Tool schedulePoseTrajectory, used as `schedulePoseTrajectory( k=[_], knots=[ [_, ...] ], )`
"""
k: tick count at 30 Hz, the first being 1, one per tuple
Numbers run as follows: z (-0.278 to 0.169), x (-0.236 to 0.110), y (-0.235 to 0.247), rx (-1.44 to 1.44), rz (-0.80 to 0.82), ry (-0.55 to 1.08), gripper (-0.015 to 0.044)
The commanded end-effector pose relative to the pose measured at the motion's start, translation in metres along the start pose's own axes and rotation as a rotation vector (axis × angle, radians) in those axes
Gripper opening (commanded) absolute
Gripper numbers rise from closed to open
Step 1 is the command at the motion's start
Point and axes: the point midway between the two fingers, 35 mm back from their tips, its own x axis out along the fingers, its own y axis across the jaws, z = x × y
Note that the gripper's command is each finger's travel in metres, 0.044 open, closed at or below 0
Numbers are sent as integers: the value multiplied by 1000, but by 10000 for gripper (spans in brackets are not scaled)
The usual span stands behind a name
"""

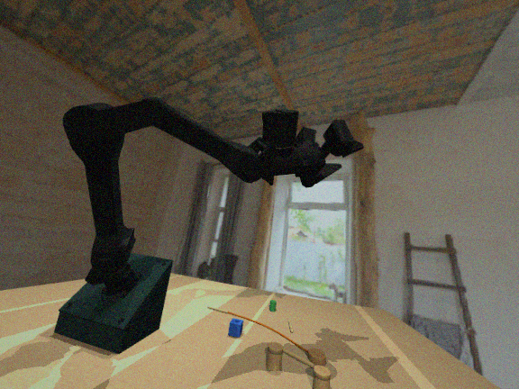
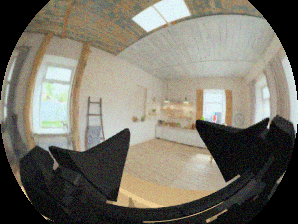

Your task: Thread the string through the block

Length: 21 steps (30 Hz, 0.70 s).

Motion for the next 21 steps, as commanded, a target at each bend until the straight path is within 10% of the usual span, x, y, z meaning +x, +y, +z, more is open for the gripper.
schedulePoseTrajectory(
  k=[1, 21],
  knots=[
    [0, 0, 0, 0, 0, 0, 426],
    [-178, -72, 213, -360, 746, 733, 440]
  ],
)
